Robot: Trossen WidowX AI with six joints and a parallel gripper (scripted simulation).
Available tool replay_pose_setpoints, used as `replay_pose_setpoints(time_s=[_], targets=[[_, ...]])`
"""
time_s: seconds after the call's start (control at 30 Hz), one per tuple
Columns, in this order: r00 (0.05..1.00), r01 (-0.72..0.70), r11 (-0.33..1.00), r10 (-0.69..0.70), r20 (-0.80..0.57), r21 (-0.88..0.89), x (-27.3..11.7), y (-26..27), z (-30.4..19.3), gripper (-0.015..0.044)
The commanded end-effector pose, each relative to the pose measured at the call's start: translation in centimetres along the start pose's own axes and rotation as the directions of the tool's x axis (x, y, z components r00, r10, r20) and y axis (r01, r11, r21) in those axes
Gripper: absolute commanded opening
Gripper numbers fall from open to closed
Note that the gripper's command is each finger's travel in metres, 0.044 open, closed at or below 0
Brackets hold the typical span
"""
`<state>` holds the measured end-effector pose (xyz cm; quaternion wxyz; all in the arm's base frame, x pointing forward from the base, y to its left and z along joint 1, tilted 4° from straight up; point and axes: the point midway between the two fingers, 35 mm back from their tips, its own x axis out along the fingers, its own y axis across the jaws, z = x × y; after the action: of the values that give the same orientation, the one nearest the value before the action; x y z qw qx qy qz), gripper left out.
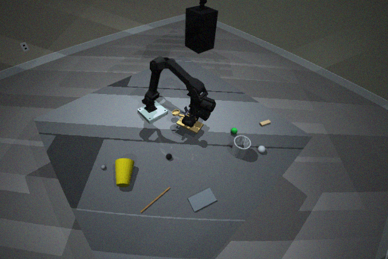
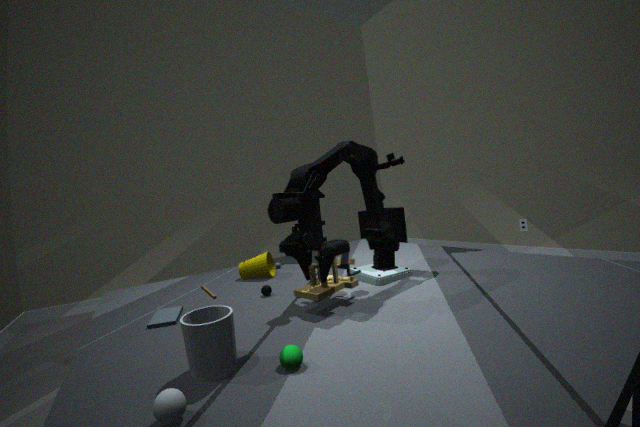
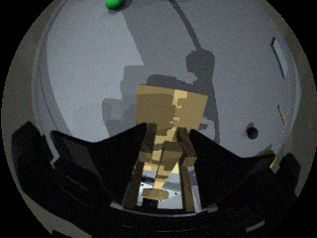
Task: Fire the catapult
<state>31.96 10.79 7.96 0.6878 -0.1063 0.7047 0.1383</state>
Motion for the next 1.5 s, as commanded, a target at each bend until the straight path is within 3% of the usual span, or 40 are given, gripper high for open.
replay_pose_setpoints(time_s=[0.0,0.97,1.17,1.47], targets=[[1.000,-0.001,1.000,0.001,-0.001,-0.004,-0.1,0.1,-0.1,0.0000],[1.000,-0.003,1.000,0.003,-0.004,-0.002,4.6,0.1,-0.1,0.0000],[1.000,0.000,1.000,0.000,-0.003,-0.008,4.1,0.1,-0.1,0.0000],[1.000,0.000,1.000,0.000,-0.003,-0.008,4.1,0.1,-0.1,0.0236]])
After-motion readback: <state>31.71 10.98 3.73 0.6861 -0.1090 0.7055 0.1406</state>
